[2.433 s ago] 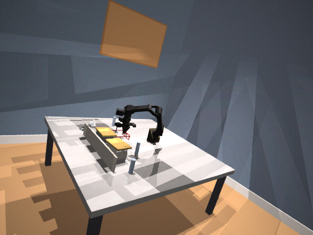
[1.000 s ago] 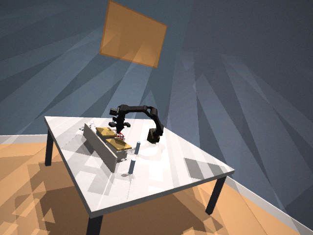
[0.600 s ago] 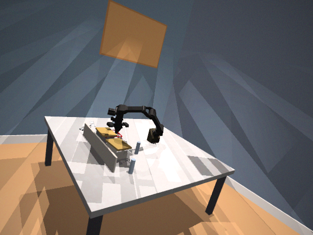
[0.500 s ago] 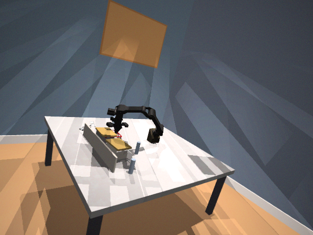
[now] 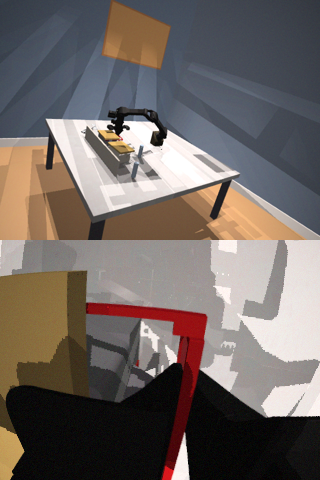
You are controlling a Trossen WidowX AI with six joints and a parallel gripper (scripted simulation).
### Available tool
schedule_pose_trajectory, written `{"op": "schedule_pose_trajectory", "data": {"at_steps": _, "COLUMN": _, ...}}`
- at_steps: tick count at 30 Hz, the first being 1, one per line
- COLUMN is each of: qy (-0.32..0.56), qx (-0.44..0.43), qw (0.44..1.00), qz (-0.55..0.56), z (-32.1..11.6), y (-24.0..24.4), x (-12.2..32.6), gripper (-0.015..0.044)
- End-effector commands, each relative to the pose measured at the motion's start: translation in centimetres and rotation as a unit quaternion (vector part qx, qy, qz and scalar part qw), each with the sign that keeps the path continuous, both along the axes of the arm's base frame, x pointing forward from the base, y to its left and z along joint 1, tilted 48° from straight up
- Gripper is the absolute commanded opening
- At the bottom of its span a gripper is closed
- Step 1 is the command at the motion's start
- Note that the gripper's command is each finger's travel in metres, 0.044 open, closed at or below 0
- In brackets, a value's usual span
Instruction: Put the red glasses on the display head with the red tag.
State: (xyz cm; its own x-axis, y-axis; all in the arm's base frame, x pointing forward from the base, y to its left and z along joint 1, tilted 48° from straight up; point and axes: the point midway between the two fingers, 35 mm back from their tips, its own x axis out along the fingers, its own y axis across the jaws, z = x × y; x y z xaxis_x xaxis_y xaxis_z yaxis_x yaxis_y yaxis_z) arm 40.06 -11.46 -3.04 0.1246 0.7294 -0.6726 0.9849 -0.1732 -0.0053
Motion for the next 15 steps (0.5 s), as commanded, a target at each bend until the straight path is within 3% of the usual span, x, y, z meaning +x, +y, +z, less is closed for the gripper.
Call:
{"op": "schedule_pose_trajectory", "data": {"at_steps": 1, "qy": 0.0, "qx": 0.002, "qw": 1.0, "qz": -0.002, "z": 0.02, "y": -0.04, "x": 0.24, "gripper": 0.0}}
{"op": "schedule_pose_trajectory", "data": {"at_steps": 15, "qy": 0.0, "qx": 0.002, "qw": 1.0, "qz": -0.002, "z": -0.22, "y": 0.22, "x": 0.24, "gripper": 0.0}}
